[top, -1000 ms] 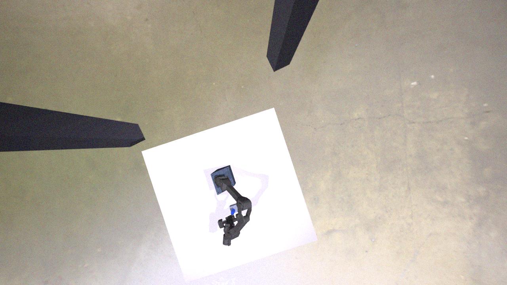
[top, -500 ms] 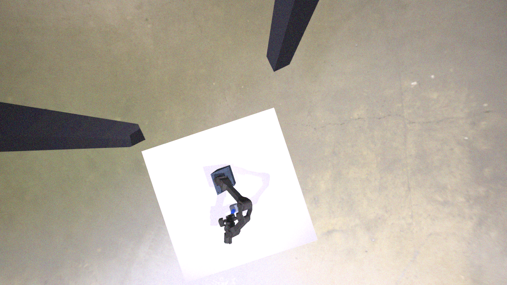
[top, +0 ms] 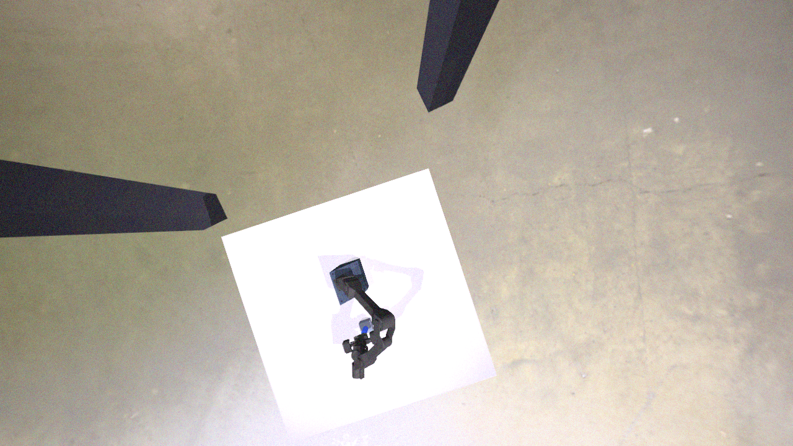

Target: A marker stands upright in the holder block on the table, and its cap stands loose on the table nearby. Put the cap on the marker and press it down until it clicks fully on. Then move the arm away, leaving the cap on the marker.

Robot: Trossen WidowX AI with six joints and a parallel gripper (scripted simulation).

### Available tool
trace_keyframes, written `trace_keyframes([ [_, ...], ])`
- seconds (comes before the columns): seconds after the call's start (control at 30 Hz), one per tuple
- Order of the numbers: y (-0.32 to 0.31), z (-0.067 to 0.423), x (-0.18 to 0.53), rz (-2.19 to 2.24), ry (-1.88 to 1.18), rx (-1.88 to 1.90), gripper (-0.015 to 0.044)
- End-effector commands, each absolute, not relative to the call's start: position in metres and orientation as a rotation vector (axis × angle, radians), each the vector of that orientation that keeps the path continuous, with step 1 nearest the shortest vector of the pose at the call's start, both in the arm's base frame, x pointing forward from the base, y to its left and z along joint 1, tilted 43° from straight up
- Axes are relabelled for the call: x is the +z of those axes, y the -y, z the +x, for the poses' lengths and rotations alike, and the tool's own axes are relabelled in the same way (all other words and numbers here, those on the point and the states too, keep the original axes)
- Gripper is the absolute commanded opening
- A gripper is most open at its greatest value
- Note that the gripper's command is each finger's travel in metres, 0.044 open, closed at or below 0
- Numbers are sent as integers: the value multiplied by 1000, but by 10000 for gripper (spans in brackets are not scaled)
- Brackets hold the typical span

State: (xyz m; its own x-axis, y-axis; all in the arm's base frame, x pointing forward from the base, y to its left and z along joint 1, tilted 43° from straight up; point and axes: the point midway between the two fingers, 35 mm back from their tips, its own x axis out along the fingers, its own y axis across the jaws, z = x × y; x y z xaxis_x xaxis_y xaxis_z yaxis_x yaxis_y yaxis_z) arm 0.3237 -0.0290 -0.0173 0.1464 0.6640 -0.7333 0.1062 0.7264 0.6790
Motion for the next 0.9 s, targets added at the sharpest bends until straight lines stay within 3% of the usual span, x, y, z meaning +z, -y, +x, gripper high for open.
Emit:
trace_keyframes([
  [0.0,30,324,-17,694,-1387,449,0],
  [0.17,32,324,-15,694,-1388,449,0],
  [0.37,89,312,46,691,-1391,446,0],
  [0.57,90,311,48,691,-1391,447,0],
  [0.87,90,311,48,691,-1391,447,236],
])
